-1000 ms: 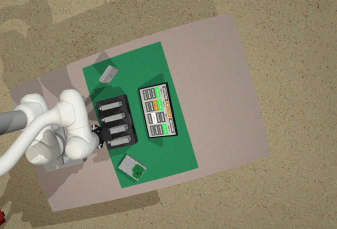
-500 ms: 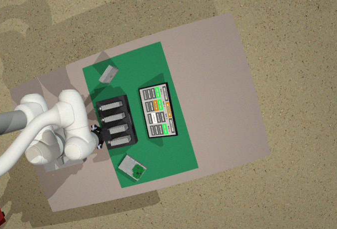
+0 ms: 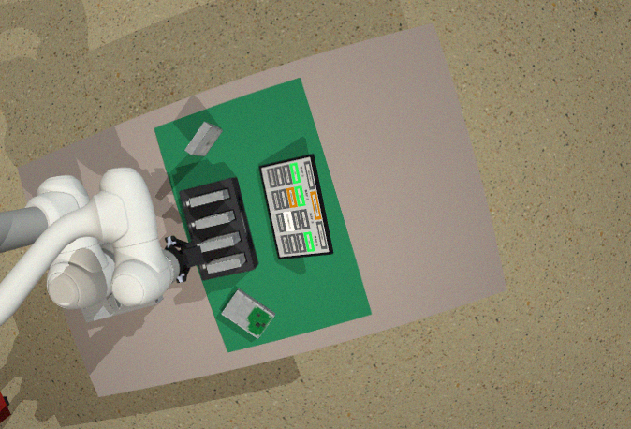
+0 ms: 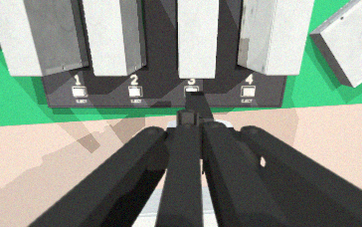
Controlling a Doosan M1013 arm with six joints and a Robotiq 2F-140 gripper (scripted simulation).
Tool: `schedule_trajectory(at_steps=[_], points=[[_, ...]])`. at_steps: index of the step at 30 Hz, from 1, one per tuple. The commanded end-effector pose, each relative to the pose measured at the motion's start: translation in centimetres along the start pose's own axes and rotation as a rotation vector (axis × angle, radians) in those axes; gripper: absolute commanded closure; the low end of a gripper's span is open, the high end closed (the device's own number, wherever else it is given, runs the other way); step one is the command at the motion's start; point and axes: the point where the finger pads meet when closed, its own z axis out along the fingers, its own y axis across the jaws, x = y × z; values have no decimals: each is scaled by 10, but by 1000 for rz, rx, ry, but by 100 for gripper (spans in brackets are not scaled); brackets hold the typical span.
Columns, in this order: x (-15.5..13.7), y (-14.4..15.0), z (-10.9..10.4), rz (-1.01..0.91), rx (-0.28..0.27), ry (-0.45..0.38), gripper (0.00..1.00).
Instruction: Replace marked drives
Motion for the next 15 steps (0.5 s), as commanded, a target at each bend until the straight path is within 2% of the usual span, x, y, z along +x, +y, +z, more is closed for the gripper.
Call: schedule_trajectory(at_steps=[1,3,9,15], points=[[0,0,-17,0,0,0,90],[0,0,-17,0,0,0,90],[0,0,-40,0,0,0,90],[0,0,-54,0,0,0,90]])
